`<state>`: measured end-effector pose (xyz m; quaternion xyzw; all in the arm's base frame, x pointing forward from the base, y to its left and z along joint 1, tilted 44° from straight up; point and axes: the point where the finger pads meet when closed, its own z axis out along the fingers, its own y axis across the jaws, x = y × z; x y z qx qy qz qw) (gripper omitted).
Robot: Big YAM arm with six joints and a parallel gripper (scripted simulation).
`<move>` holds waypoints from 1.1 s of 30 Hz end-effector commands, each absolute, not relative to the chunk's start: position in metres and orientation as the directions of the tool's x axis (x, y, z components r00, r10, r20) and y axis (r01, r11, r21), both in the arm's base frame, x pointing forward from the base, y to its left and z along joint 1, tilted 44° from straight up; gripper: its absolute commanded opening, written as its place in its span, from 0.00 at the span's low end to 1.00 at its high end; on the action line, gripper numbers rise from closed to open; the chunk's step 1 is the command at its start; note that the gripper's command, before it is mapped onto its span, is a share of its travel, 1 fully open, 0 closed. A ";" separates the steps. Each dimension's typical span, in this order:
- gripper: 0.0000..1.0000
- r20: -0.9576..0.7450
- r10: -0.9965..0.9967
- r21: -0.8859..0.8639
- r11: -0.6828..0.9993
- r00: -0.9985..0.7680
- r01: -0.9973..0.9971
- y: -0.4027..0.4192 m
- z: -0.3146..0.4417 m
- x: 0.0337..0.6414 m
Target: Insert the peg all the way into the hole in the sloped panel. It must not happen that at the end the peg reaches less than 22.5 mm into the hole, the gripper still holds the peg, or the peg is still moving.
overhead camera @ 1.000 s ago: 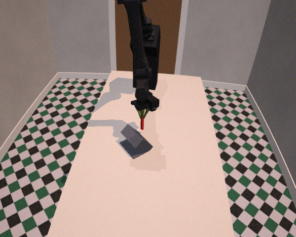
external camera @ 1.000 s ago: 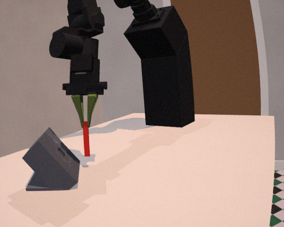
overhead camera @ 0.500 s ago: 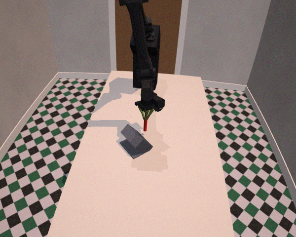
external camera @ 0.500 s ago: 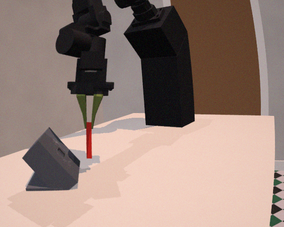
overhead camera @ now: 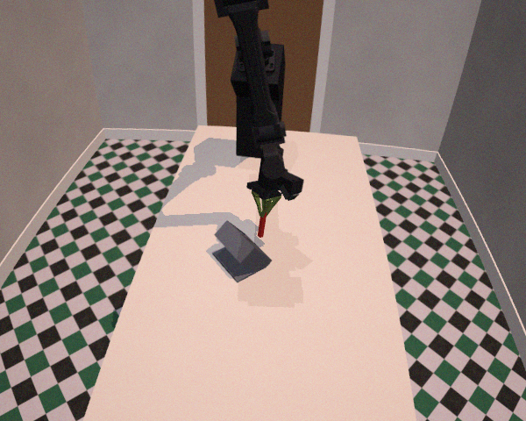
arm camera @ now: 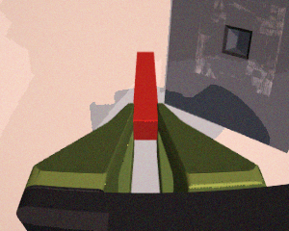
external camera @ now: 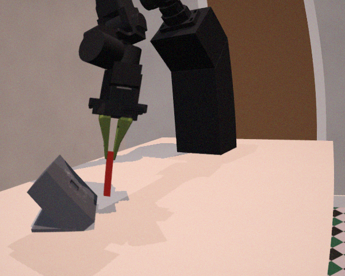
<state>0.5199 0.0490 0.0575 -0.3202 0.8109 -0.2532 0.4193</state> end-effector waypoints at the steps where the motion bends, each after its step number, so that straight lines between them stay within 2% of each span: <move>1: 0.00 -0.504 -0.757 -0.705 0.639 -0.415 -0.309 0.061 0.057 0.524; 33: 0.00 -0.444 -0.794 -0.831 0.538 -0.416 -0.139 0.084 0.069 0.530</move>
